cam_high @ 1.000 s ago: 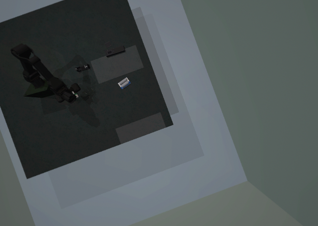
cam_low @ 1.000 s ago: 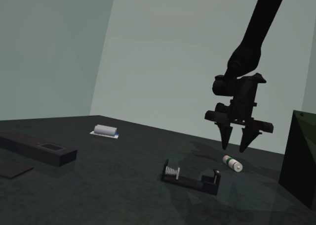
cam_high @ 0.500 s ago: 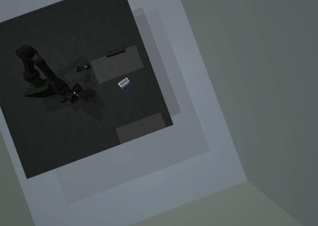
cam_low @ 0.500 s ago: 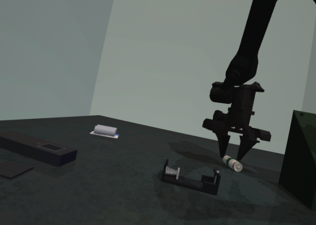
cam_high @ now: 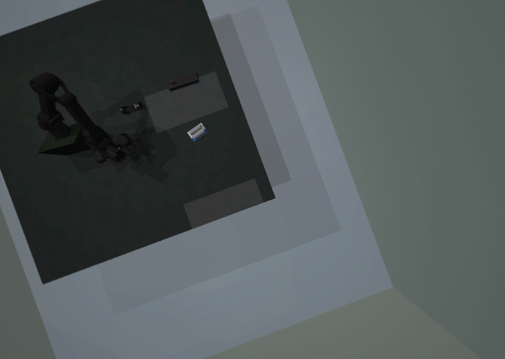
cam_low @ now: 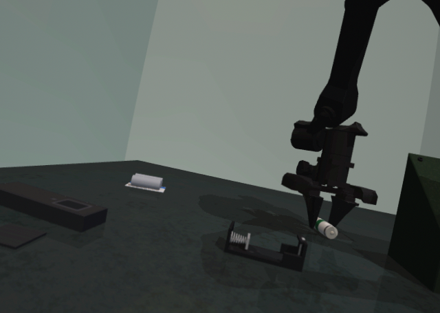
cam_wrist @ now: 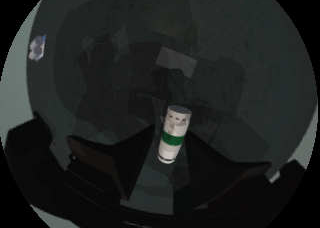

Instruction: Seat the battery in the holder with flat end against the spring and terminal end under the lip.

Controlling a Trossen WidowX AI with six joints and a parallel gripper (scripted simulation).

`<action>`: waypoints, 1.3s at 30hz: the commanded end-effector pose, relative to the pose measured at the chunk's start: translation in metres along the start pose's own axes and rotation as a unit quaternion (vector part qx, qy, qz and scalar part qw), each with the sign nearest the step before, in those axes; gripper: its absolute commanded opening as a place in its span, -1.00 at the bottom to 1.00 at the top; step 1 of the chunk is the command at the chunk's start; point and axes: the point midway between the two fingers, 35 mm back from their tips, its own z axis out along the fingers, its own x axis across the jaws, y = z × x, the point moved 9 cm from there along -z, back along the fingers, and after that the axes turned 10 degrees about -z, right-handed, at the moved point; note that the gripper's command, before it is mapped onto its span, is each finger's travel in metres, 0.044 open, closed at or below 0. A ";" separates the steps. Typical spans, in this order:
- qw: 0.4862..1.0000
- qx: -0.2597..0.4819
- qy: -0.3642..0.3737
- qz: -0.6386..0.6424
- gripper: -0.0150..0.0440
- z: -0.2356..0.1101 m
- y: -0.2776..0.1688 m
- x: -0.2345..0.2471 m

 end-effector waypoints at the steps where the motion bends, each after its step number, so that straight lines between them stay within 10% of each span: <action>1: 1.000 0.007 0.000 0.007 0.01 0.003 -0.002 -0.002; 24: 1.000 0.005 -0.001 0.002 -0.21 -0.048 -0.001 -0.001; 39: 0.943 -0.016 -0.009 -0.331 -0.21 -0.071 -0.045 0.116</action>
